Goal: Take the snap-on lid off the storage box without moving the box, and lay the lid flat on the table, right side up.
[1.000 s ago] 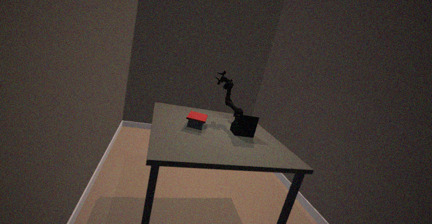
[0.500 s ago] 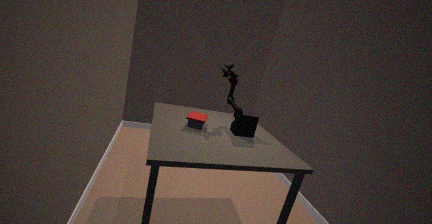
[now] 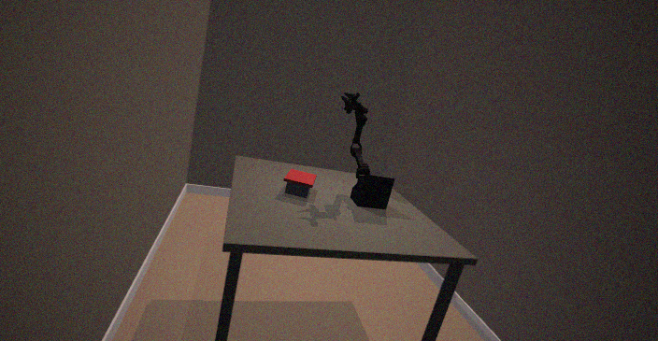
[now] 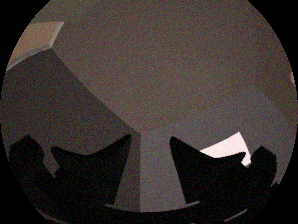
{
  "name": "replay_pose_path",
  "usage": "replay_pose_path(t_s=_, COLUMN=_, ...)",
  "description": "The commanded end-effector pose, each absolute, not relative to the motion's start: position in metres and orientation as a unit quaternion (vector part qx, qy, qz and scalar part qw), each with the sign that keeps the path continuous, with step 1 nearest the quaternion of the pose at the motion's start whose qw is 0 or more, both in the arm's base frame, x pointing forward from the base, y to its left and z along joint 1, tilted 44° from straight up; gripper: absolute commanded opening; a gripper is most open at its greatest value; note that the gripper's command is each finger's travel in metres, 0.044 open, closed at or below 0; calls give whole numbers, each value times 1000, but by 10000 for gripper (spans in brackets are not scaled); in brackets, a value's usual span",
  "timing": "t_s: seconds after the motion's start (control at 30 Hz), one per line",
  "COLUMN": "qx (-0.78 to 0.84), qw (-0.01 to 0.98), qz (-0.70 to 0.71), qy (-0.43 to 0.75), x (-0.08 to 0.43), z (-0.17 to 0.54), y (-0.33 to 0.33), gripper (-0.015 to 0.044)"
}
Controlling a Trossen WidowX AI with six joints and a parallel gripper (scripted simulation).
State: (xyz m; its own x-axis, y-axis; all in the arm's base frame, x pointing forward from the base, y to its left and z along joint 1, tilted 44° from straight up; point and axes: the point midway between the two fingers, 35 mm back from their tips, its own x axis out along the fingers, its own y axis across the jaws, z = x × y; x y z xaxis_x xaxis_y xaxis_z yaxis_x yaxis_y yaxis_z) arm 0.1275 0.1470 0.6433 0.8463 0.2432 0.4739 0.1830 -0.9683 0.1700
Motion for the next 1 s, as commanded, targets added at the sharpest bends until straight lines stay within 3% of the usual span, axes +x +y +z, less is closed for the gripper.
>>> replay_pose_path(t_s=0.0, qx=958, qw=131, qz=238, qy=97, x=141, z=617, y=185, gripper=235)
replay_pose_path(t_s=0.57, qx=893, qw=433, qz=100, qy=72, x=213, z=449, y=291, gripper=235)
replay_pose_path(t_s=0.97, qx=784, qw=618, qz=-36, qy=49, x=263, z=300, y=292, gripper=235)
